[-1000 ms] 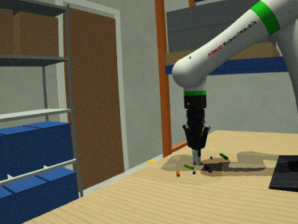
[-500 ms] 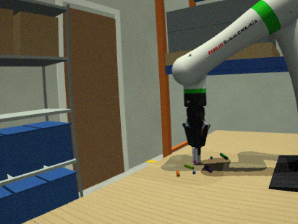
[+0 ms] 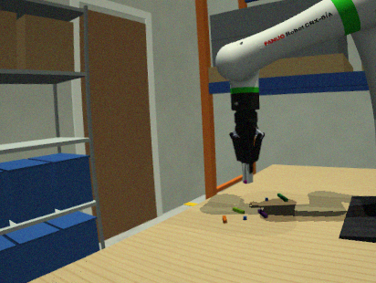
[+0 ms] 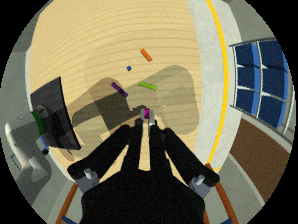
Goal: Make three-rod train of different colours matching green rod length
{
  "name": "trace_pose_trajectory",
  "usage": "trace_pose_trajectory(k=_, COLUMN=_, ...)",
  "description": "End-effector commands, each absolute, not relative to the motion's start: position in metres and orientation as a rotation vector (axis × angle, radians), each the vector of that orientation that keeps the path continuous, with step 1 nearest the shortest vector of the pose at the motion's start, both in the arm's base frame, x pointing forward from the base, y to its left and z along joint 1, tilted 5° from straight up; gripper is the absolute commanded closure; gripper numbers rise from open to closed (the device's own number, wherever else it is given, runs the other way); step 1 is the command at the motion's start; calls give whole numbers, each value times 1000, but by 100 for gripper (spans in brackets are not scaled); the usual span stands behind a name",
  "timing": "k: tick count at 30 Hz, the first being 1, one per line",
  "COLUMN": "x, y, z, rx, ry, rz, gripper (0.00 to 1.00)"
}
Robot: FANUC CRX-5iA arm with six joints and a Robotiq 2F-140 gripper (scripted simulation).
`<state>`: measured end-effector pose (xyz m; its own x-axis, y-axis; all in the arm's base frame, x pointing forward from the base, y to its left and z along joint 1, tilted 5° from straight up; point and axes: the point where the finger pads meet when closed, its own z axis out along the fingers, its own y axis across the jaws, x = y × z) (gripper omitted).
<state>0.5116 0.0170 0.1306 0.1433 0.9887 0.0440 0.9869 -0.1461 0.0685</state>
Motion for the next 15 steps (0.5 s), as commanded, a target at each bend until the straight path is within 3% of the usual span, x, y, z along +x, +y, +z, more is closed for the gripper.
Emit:
trace_pose_trajectory(k=1, x=511, y=17, z=144, rx=2358, ry=2038, rz=121, gripper=97)
trace_pose_trajectory(k=15, x=510, y=3, z=144, rx=2285, ry=2116, rz=119, gripper=97)
